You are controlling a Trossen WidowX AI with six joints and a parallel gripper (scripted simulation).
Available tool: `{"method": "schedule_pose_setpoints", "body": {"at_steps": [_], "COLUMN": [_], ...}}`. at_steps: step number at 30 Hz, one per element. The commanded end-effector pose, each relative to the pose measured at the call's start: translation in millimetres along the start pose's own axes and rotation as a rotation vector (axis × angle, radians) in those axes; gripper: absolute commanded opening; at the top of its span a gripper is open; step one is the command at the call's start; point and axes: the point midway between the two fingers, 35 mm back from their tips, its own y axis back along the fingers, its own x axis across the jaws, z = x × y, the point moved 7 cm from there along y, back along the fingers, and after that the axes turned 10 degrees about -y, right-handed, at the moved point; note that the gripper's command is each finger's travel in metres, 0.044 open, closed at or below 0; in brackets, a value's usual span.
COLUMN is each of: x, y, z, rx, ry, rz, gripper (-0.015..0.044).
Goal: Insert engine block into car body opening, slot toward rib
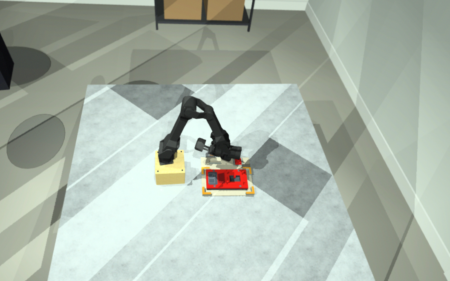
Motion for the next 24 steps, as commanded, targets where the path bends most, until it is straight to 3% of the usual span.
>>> {"method": "schedule_pose_setpoints", "body": {"at_steps": [1, 24], "x": [1.7, 20.6], "y": [-0.5, -5.3], "z": [7.6, 41.3], "rx": [0.075, 0.298], "ry": [-0.130, -0.782], "rz": [-0.030, -0.356], "gripper": [0.0440, 0.0440]}}
